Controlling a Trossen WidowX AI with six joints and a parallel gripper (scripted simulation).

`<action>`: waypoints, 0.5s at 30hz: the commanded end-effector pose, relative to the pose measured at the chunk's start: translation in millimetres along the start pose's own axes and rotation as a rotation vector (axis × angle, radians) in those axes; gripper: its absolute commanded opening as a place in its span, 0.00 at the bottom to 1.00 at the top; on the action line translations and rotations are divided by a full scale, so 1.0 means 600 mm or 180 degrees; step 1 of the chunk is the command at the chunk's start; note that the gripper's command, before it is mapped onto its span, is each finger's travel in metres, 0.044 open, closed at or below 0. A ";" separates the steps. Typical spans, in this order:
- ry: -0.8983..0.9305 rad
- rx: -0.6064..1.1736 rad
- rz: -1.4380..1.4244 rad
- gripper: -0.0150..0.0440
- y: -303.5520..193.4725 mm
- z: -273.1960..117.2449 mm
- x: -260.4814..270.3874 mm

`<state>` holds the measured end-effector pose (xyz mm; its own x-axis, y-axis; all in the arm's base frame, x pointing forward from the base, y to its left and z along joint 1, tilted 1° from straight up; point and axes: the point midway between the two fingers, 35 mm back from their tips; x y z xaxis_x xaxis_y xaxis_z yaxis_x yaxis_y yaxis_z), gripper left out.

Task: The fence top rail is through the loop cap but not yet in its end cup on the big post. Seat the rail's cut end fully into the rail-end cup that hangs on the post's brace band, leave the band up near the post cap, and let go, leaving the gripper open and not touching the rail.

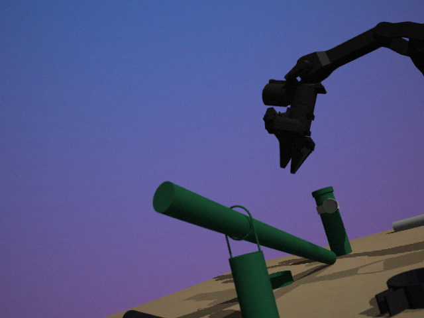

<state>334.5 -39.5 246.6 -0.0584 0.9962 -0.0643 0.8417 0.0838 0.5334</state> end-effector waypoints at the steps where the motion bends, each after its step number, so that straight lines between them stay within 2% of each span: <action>1: -0.0188 0.0131 0.0265 1.00 -0.007 0.003 -0.025; 8: -0.0170 0.0161 0.0035 1.00 -0.011 0.005 -0.036; 15: -0.0020 0.0281 -0.1406 1.00 -0.040 0.008 -0.107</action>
<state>324.8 -85.2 240.7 -0.2290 0.9499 -0.2125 0.8437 0.3026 0.4435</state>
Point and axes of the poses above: the point midway between the two fingers, 35 mm back from their tips, its own z axis out along the fingers, its own x axis across the jaws, y = z × x, and after that the axes turned 8 degrees about -z, right-handed
